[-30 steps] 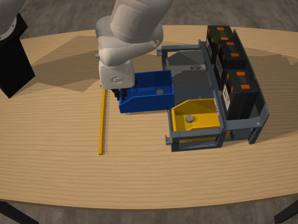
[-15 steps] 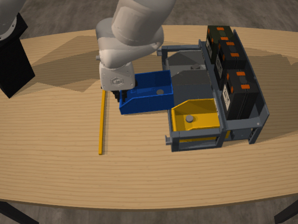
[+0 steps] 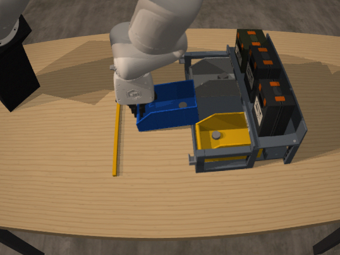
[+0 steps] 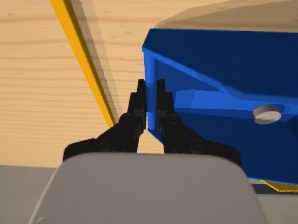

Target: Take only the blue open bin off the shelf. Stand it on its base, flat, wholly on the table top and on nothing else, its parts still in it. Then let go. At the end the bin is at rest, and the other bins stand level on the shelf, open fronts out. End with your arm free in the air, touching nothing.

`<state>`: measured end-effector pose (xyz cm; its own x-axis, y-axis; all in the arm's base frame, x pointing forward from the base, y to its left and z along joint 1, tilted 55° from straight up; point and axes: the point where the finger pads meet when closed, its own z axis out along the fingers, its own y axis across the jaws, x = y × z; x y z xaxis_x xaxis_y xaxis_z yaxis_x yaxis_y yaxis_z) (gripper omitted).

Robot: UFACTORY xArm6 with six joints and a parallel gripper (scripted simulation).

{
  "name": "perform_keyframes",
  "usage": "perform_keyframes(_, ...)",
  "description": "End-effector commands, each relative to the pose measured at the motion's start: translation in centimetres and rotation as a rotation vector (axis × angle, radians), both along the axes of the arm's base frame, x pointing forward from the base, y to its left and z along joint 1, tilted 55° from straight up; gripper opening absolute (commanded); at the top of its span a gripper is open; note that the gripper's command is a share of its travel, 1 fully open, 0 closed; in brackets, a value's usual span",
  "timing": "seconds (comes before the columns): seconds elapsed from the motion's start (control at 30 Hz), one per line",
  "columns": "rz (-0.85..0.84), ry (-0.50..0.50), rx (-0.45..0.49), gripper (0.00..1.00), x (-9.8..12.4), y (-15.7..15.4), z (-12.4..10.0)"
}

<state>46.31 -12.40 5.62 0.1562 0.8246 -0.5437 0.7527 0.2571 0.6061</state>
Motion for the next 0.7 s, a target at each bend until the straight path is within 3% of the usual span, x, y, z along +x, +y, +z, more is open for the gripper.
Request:
perform_keyframes(0.0,0.001,0.0,0.0,0.0,0.16,-0.07,-0.1)
perform_keyframes(0.33,0.001,0.0,0.0,0.0,0.16,-0.07,-0.1)
perform_keyframes(0.37,0.001,0.0,0.0,1.0,0.15,-0.07,-0.1)
perform_keyframes(0.67,0.001,0.0,0.0,1.0,0.15,-0.07,-0.1)
